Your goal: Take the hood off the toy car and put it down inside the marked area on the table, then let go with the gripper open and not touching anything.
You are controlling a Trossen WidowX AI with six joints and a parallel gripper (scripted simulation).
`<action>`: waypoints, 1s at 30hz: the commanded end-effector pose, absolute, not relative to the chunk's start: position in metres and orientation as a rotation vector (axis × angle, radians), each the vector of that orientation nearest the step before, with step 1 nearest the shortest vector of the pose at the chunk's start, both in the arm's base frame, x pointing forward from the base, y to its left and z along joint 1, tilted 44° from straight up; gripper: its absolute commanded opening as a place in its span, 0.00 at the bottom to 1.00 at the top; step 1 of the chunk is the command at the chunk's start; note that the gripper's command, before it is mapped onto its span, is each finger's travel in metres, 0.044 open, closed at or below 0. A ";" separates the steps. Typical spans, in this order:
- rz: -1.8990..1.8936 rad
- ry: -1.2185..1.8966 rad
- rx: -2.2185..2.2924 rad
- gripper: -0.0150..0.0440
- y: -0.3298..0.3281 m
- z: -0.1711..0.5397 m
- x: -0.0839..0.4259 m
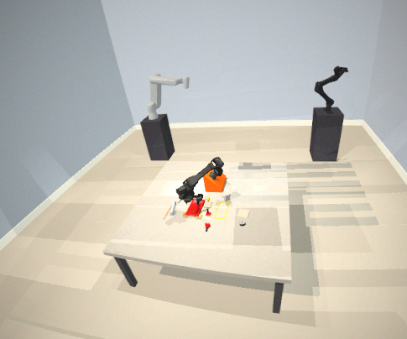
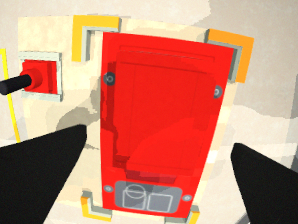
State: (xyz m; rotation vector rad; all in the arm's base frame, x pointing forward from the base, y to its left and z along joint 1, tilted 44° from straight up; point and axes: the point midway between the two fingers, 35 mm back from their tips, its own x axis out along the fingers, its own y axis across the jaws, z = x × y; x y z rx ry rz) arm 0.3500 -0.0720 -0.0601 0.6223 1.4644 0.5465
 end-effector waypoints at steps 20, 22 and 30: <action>0.548 1.465 0.632 1.00 -0.058 -0.076 0.350; 0.548 1.464 0.632 1.00 -0.056 -0.077 0.350; 0.548 1.464 0.633 1.00 -0.053 -0.081 0.350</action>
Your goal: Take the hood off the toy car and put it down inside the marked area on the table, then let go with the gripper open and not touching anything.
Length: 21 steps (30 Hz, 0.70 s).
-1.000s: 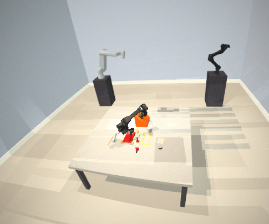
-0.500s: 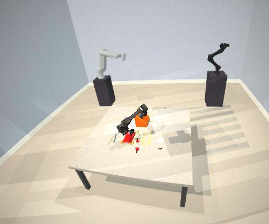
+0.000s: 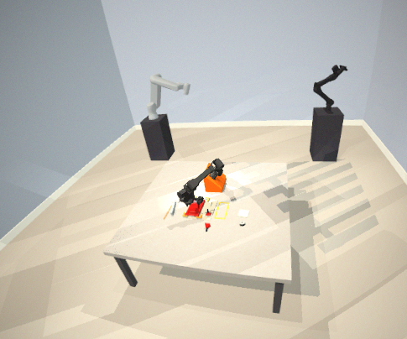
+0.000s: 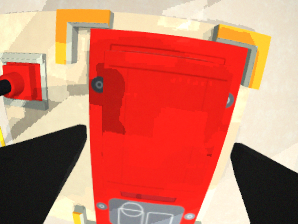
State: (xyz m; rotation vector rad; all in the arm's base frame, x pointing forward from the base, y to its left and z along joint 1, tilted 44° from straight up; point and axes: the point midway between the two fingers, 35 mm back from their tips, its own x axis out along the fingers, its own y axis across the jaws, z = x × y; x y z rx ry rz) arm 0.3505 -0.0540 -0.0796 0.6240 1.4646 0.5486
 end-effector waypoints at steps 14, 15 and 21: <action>0.548 1.464 0.633 1.00 -0.048 -0.085 0.350; 0.548 1.464 0.633 1.00 -0.048 -0.086 0.350; 0.548 1.464 0.633 1.00 -0.046 -0.088 0.351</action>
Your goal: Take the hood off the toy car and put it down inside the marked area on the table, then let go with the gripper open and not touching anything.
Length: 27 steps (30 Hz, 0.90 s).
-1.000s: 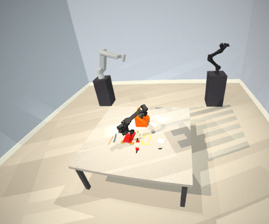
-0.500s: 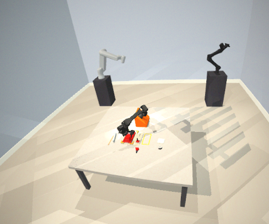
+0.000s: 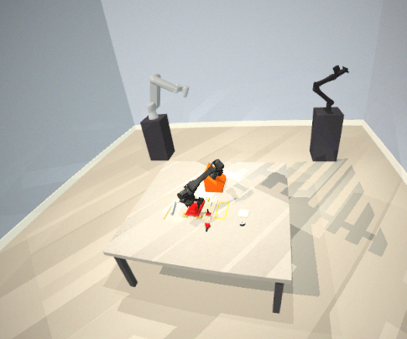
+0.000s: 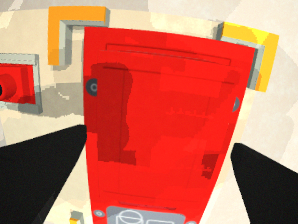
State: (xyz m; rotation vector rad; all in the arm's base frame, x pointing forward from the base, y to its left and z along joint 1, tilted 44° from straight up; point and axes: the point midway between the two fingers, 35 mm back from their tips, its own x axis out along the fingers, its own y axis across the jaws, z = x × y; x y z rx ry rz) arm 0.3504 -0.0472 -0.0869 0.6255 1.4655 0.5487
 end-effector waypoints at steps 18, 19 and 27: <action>0.549 1.465 0.626 0.96 -0.041 -0.093 0.351; 0.549 1.465 0.626 0.91 -0.041 -0.093 0.351; 0.549 1.465 0.626 0.79 -0.041 -0.093 0.351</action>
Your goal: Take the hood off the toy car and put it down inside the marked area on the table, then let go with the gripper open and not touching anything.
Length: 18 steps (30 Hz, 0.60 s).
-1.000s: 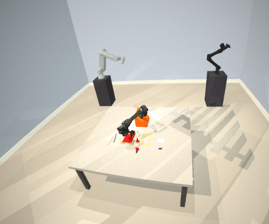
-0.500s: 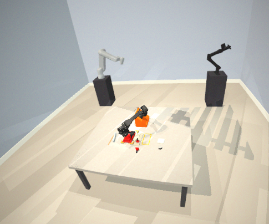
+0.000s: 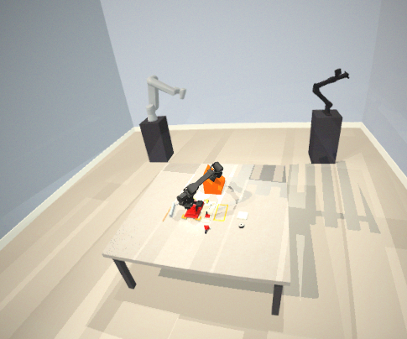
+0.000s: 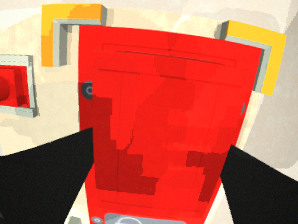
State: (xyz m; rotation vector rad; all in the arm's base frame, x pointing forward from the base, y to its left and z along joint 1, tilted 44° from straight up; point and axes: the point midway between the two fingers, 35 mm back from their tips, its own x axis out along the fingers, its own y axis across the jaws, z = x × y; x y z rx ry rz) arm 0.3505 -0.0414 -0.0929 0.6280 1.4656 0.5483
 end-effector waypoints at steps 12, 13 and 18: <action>0.549 1.465 0.626 0.35 -0.044 -0.090 0.351; 0.549 1.465 0.626 0.31 -0.045 -0.090 0.351; 0.548 1.466 0.626 0.25 -0.047 -0.087 0.351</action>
